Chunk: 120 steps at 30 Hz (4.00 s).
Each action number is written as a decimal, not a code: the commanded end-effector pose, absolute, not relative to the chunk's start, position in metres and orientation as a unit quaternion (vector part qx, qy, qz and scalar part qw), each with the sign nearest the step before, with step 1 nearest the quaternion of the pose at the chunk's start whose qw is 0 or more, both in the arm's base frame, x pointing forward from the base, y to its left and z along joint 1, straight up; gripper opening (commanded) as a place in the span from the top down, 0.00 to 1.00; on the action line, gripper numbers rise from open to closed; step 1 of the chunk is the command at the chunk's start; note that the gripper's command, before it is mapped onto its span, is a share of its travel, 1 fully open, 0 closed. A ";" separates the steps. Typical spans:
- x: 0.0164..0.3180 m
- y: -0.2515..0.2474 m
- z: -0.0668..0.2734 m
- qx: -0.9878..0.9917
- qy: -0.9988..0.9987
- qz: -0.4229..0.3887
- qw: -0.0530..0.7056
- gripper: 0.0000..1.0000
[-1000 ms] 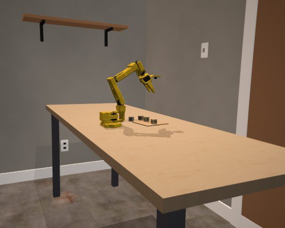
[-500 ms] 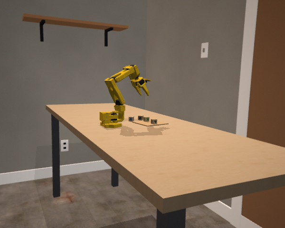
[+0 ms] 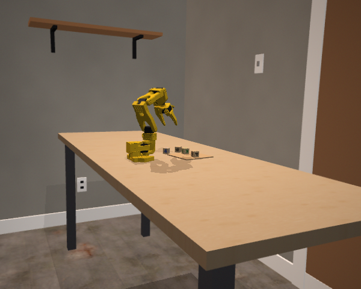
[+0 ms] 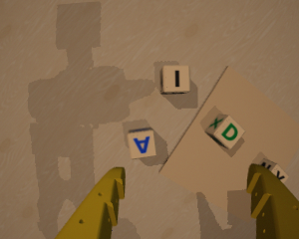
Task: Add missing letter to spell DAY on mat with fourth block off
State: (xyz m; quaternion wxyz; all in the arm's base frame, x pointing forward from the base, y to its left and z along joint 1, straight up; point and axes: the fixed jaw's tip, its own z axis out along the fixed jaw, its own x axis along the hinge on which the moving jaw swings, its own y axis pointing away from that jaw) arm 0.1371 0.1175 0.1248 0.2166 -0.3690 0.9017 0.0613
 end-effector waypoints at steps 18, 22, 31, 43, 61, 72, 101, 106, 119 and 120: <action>0.129 0.128 0.116 -0.412 0.887 0.062 0.198 0.68; 0.128 0.127 0.100 -0.416 0.896 0.046 0.148 0.68; 0.123 0.122 0.069 -0.420 0.906 0.016 0.050 0.68; 0.119 0.118 0.055 -0.421 0.907 0.000 0.000 0.68; 0.123 0.123 0.061 -0.424 0.905 0.007 0.023 0.68; 0.123 0.123 0.061 -0.424 0.905 0.007 0.023 0.68; 0.125 0.124 0.041 -0.424 0.905 0.007 0.023 0.68; 0.125 0.125 0.033 -0.424 0.905 0.007 0.023 0.68; 0.124 0.124 0.022 -0.424 0.905 0.007 0.023 0.68; 0.124 0.124 0.021 -0.424 0.905 0.007 0.023 0.68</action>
